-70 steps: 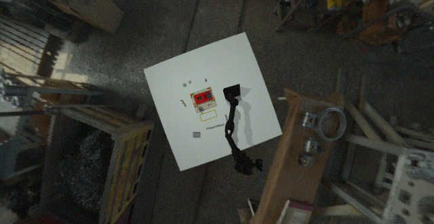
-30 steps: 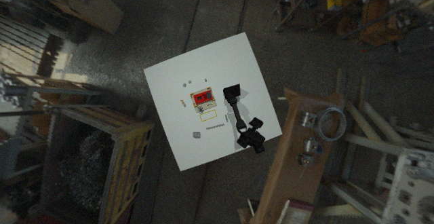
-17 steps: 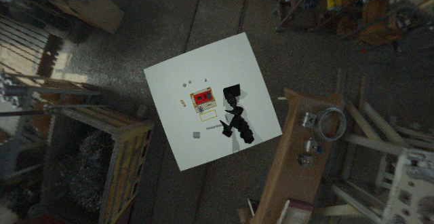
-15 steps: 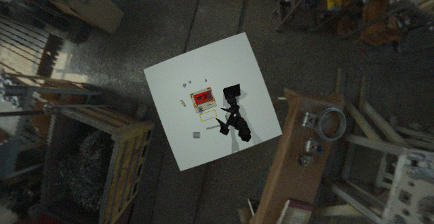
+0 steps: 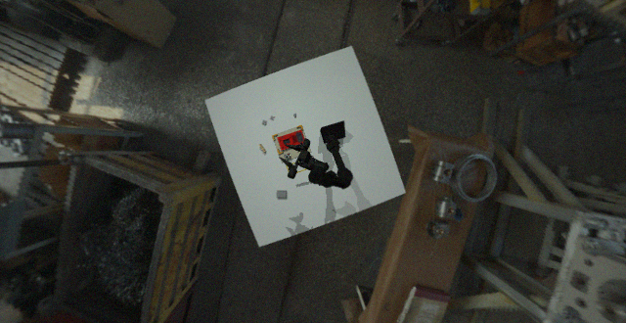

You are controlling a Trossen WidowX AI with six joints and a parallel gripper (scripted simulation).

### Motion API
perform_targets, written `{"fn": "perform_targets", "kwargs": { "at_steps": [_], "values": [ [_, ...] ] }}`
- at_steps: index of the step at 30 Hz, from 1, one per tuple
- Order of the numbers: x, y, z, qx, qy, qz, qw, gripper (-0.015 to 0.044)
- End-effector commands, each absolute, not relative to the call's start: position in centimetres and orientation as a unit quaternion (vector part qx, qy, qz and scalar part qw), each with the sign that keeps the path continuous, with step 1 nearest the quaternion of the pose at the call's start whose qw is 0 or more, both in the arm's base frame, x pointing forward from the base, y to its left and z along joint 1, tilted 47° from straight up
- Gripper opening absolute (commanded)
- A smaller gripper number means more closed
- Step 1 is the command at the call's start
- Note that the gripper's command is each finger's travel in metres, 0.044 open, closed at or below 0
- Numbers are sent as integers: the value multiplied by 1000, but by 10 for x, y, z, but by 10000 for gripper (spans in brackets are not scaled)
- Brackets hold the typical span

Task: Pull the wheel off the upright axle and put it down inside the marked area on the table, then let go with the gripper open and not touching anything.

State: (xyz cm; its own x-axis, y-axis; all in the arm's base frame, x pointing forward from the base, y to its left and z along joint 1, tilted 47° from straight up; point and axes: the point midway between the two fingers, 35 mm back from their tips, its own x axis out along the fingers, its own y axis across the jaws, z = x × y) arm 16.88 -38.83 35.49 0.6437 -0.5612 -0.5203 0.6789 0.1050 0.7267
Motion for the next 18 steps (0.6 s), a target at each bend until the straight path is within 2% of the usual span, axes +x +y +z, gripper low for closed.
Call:
{"fn": "perform_targets", "kwargs": {
  "at_steps": [1,18],
  "values": [
    [198,-380,322,565,99,-390,720,300],
    [317,-273,190,694,325,-274,581,300]
  ]
}}
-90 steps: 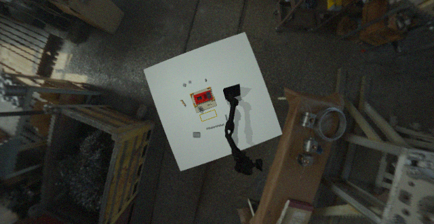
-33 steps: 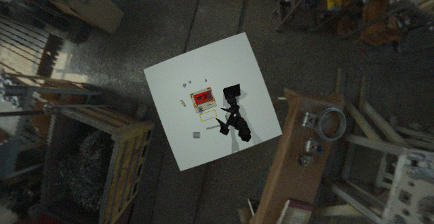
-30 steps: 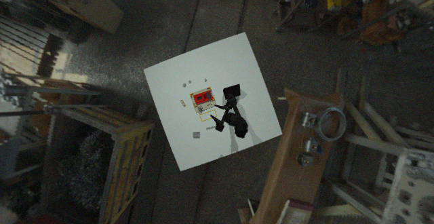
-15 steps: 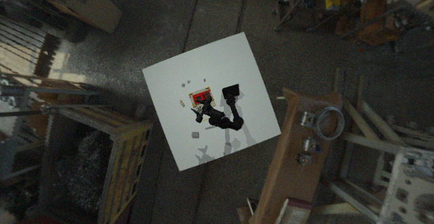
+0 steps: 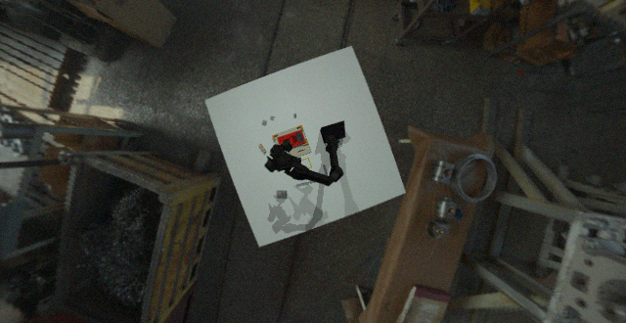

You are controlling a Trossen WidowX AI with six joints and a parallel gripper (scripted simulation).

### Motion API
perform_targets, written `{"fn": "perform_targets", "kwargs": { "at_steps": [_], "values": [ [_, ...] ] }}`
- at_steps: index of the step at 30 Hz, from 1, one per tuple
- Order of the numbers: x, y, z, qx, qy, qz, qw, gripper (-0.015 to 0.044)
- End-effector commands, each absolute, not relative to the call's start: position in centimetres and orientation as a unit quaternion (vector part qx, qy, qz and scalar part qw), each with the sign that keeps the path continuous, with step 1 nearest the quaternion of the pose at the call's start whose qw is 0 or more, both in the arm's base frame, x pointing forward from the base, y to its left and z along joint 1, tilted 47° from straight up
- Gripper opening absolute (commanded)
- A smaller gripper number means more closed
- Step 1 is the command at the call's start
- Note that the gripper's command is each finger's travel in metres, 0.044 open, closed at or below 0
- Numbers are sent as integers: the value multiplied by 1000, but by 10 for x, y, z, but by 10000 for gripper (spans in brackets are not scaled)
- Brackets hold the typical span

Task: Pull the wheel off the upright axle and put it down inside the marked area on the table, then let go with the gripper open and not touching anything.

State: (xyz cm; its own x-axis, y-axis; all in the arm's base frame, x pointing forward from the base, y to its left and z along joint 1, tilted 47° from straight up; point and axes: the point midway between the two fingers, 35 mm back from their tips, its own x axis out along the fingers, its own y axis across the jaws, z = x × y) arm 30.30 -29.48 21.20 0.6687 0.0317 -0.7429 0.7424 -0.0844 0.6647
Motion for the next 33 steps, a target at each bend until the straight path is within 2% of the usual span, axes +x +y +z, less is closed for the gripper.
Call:
{"fn": "perform_targets", "kwargs": {
  "at_steps": [1,9,18,33],
  "values": [
    [322,-264,182,701,339,-270,566,300],
    [346,-188,121,736,455,-253,433,300],
    [348,-98,67,729,569,-267,270,300],
    [347,-85,66,727,576,-269,259,300]
  ]
}}
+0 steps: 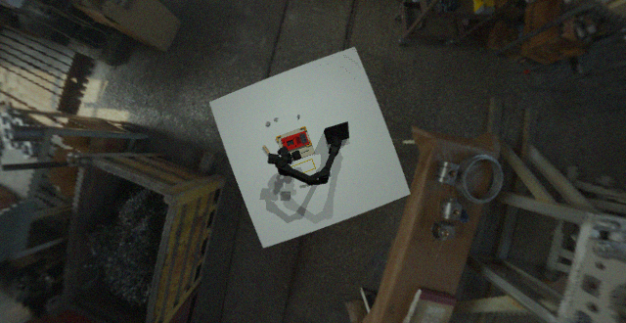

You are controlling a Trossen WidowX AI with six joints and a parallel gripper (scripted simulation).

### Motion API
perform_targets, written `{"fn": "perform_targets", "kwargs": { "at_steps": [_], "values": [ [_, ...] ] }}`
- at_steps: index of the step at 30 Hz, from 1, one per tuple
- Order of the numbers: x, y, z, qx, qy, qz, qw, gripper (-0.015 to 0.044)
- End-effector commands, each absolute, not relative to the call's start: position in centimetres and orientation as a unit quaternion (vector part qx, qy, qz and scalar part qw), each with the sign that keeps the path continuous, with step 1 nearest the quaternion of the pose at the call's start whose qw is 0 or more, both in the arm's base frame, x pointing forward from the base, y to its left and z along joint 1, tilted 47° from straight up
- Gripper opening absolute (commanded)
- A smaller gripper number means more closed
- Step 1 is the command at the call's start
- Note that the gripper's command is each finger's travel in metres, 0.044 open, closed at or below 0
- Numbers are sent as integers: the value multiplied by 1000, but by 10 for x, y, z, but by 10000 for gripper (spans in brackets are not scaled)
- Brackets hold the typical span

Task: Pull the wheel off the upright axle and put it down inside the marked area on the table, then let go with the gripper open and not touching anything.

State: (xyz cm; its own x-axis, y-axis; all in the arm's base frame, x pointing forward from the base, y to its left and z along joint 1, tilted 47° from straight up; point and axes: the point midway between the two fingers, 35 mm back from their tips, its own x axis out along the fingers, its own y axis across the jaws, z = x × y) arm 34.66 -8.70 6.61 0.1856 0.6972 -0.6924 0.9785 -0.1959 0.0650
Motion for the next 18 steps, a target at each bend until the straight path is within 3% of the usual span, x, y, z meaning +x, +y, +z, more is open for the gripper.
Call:
{"fn": "perform_targets", "kwargs": {
  "at_steps": [1,16,18],
  "values": [
    [348,-83,64,727,576,-269,259,300],
    [360,-33,20,727,577,-268,258,300],
    [359,-34,22,723,581,-268,262,247]
  ]
}}
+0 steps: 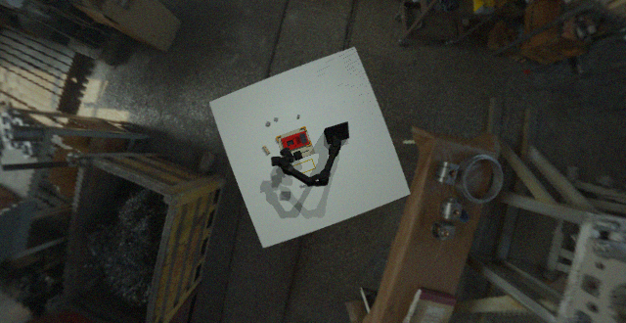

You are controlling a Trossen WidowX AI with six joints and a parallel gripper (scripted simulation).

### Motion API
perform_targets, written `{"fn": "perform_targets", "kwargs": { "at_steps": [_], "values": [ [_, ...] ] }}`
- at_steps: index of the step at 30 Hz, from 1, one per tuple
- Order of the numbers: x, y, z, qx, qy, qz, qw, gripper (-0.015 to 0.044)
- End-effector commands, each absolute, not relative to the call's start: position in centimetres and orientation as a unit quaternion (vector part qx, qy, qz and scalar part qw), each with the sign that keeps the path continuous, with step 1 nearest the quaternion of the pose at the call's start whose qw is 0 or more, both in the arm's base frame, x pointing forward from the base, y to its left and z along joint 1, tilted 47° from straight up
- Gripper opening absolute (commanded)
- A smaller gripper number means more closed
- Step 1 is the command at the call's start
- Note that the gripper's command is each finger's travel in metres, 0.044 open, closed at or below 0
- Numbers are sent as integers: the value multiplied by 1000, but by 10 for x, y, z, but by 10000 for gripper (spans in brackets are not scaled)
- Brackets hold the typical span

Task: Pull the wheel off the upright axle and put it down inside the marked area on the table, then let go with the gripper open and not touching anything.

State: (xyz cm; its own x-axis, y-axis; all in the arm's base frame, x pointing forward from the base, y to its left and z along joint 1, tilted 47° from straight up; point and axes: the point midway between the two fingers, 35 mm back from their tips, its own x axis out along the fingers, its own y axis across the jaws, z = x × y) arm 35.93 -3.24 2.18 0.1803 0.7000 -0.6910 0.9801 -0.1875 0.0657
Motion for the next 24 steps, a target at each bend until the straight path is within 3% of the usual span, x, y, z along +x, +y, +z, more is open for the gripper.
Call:
{"fn": "perform_targets", "kwargs": {
  "at_steps": [1,10,16,24],
  "values": [
    [359,-34,22,723,581,-268,262,221],
    [359,-34,22,723,581,-268,262,161],
    [359,-34,23,723,581,-268,261,4],
    [359,-36,25,723,580,-268,261,0]
  ]
}}
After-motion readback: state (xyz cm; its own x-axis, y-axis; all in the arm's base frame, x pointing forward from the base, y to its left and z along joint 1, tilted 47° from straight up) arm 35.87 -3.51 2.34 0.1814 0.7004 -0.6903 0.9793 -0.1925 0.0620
